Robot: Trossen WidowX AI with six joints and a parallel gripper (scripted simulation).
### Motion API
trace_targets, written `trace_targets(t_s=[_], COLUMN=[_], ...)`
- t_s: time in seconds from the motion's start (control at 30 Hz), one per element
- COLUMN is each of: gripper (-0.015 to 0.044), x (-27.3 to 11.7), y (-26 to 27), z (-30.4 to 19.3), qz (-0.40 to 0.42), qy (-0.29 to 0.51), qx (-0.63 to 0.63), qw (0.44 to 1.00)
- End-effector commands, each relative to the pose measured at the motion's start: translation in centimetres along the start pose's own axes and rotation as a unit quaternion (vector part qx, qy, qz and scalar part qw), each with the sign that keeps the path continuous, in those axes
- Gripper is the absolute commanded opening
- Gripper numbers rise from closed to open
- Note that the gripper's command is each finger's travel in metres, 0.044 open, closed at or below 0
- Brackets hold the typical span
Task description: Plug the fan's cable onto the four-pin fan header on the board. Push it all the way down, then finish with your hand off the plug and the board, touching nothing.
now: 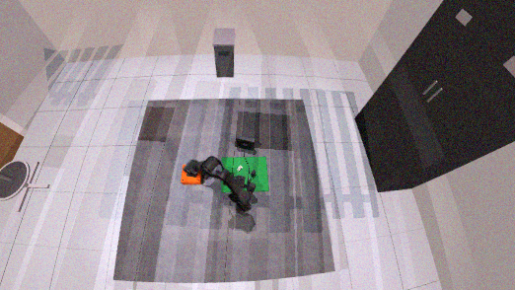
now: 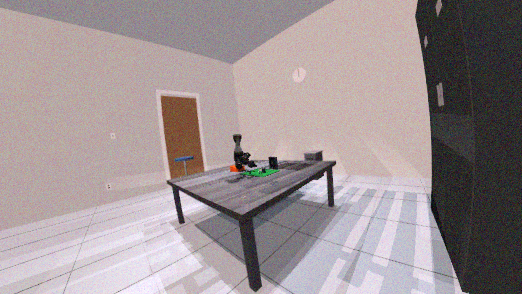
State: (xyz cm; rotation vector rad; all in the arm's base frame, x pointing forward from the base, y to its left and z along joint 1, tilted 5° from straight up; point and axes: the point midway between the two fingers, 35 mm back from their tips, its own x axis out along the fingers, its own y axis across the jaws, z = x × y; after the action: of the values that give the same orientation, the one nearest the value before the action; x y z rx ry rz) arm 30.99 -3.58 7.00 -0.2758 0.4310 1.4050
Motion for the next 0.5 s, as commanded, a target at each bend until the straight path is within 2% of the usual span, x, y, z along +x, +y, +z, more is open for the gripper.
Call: trace_targets(t_s=[0.0, 0.47], gripper=[0.0440, 0.0440], x=[0.25, 0.40], y=[0.13, 0.10], z=[0.19, 0.42], qz=[0.022, 0.050], qy=[0.049, 0.206], qx=[0.002, 0.020], qw=[0.999, 0.977])
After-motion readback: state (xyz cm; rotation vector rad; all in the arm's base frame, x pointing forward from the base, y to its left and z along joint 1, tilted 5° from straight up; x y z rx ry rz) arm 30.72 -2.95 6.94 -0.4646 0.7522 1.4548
